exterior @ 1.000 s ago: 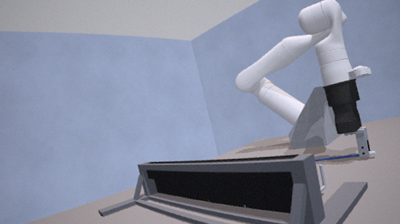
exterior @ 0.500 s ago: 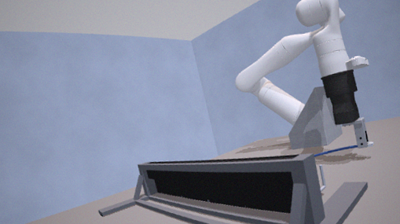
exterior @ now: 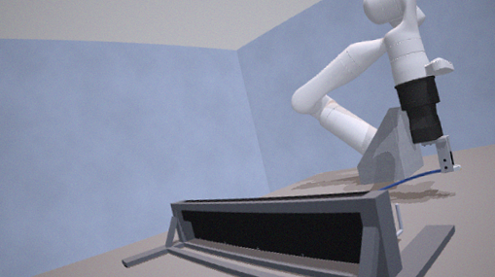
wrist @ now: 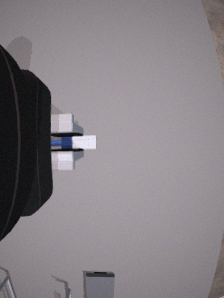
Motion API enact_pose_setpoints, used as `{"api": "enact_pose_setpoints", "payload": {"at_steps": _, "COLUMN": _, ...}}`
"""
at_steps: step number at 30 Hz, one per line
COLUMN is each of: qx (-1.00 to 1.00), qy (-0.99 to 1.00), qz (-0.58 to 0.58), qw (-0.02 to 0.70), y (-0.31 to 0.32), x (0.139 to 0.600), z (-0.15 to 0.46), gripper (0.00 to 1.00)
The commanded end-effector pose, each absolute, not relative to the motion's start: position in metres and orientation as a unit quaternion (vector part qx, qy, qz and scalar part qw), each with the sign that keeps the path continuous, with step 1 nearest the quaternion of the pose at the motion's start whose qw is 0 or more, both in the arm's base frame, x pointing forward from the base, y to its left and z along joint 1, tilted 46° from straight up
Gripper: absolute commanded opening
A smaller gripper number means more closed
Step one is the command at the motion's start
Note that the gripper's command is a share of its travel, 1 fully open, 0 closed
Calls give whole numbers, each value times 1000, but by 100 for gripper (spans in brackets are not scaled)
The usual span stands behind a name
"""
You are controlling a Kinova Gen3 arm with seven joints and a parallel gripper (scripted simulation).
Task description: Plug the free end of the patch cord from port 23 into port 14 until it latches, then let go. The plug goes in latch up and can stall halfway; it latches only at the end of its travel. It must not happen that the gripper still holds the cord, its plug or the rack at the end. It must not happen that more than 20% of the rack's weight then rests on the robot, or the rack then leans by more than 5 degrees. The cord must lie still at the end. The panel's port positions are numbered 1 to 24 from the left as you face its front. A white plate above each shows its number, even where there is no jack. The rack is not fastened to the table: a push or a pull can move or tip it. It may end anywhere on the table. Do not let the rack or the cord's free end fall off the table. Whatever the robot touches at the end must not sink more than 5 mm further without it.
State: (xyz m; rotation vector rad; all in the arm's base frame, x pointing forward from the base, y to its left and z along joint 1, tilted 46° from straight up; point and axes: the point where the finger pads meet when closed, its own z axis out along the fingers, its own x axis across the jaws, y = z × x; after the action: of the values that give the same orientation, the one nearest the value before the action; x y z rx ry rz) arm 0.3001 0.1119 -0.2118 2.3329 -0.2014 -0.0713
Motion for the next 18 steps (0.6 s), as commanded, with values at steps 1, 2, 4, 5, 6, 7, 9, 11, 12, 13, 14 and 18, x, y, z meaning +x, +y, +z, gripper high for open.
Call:
{"api": "enact_pose_setpoints", "payload": {"at_steps": 1, "qx": 918, "qy": -80, "qz": -27, "qw": 389, "y": 118, "x": 300, "z": -207, "gripper": 0}}
{"api": "enact_pose_setpoints", "payload": {"at_steps": 2, "qx": 918, "qy": -80, "qz": -27, "qw": 389, "y": 118, "x": 300, "z": -207, "gripper": 0}}
{"api": "enact_pose_setpoints", "payload": {"at_steps": 4, "qx": 917, "qy": -80, "qz": -27, "qw": 389, "y": 119, "x": 300, "z": -206, "gripper": 0}}
{"api": "enact_pose_setpoints", "payload": {"at_steps": 5, "qx": 917, "qy": -80, "qz": -27, "qw": 389, "y": 119, "x": 300, "z": -206, "gripper": 0}}
{"api": "enact_pose_setpoints", "payload": {"at_steps": 6, "qx": 917, "qy": -80, "qz": -27, "qw": 389, "y": 119, "x": 300, "z": -206, "gripper": 0}}
{"api": "enact_pose_setpoints", "payload": {"at_steps": 7, "qx": 917, "qy": -80, "qz": -27, "qw": 389, "y": 119, "x": 300, "z": -206, "gripper": 0}}
{"api": "enact_pose_setpoints", "payload": {"at_steps": 9, "qx": 917, "qy": -80, "qz": -27, "qw": 389, "y": 119, "x": 300, "z": -205, "gripper": 0}}
{"api": "enact_pose_setpoints", "payload": {"at_steps": 11, "qx": 917, "qy": -80, "qz": -27, "qw": 389, "y": 119, "x": 300, "z": -205, "gripper": 0}}
{"api": "enact_pose_setpoints", "payload": {"at_steps": 12, "qx": 917, "qy": -80, "qz": -27, "qw": 389, "y": 119, "x": 300, "z": -205, "gripper": 0}}
{"api": "enact_pose_setpoints", "payload": {"at_steps": 13, "qx": 917, "qy": -80, "qz": -27, "qw": 389, "y": 119, "x": 300, "z": -205, "gripper": 0}}
{"api": "enact_pose_setpoints", "payload": {"at_steps": 14, "qx": 917, "qy": -80, "qz": -27, "qw": 389, "y": 119, "x": 300, "z": -205, "gripper": 0}}
{"api": "enact_pose_setpoints", "payload": {"at_steps": 18, "qx": 918, "qy": -81, "qz": -27, "qw": 388, "y": 121, "x": 300, "z": -204, "gripper": 0}}
